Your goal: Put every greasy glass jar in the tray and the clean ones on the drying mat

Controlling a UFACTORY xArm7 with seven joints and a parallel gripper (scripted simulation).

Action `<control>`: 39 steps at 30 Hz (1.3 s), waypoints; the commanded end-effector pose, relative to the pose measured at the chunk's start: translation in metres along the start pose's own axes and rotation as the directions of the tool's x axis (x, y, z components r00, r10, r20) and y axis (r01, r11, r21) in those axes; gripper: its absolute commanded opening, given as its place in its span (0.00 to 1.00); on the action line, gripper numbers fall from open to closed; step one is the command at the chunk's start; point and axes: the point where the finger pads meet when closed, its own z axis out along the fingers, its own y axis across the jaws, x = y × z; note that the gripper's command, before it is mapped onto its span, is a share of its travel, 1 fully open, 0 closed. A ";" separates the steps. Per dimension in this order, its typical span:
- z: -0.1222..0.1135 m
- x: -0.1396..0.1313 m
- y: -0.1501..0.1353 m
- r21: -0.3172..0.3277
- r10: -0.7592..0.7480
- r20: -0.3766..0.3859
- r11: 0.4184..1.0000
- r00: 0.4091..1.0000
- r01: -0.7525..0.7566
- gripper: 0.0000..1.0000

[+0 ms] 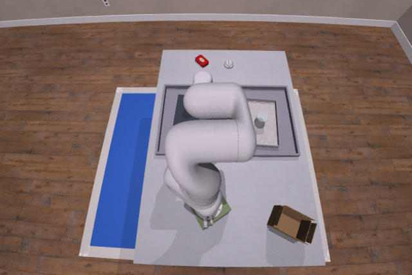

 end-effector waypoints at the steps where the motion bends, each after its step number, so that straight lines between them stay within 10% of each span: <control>1: -0.001 0.005 0.008 0.000 -0.002 -0.003 1.000 1.000 0.002 0.00; 39: -0.001 0.043 0.114 0.000 -0.002 -0.003 1.000 1.000 0.002 0.00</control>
